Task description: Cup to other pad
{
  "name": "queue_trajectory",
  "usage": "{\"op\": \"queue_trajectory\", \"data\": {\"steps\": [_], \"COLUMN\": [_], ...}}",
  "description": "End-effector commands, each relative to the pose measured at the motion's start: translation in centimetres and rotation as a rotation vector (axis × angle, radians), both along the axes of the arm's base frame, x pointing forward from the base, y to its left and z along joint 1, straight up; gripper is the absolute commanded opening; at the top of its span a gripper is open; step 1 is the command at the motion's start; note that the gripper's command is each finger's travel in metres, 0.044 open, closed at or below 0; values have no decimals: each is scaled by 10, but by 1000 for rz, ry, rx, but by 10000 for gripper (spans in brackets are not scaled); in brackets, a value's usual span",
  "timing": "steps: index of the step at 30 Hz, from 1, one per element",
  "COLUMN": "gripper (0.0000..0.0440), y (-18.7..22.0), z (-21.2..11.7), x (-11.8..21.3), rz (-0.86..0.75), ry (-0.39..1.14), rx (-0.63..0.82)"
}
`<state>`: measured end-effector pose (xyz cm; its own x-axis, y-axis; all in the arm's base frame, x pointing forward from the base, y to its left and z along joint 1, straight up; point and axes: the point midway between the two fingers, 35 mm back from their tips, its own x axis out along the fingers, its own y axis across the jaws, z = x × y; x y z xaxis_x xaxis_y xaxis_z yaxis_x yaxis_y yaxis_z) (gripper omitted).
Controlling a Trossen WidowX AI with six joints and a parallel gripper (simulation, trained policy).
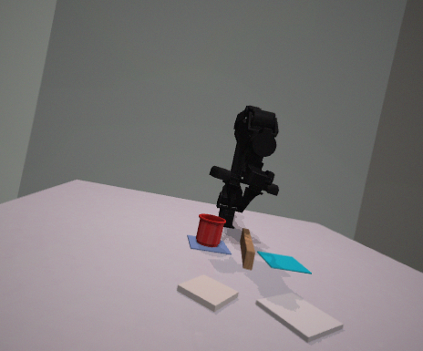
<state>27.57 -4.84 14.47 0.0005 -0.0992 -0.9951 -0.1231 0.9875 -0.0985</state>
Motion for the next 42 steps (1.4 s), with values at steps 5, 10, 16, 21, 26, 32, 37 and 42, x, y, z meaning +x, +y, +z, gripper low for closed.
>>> {"op": "queue_trajectory", "data": {"steps": [5, 10, 16, 21, 26, 32, 37, 42], "gripper": [168, 175, 180, 183, 85, 0, 0, 0], "y": [-13, -20, -25, -27, -30, -32, -32, -31], "z": [-23, -38, -59, -78, -91, -93, -85, -74], "x": [-3, -5, -7, -9, -11, -10, -5, 1], "rz": [31, 58, 102, 158, 233, 314, 367, 411], "ry": [44, 65, 89, 105, 114, 119, 105, 89], "rx": [-1, 5, 16, 32, 40, 46, 50, 47]}}
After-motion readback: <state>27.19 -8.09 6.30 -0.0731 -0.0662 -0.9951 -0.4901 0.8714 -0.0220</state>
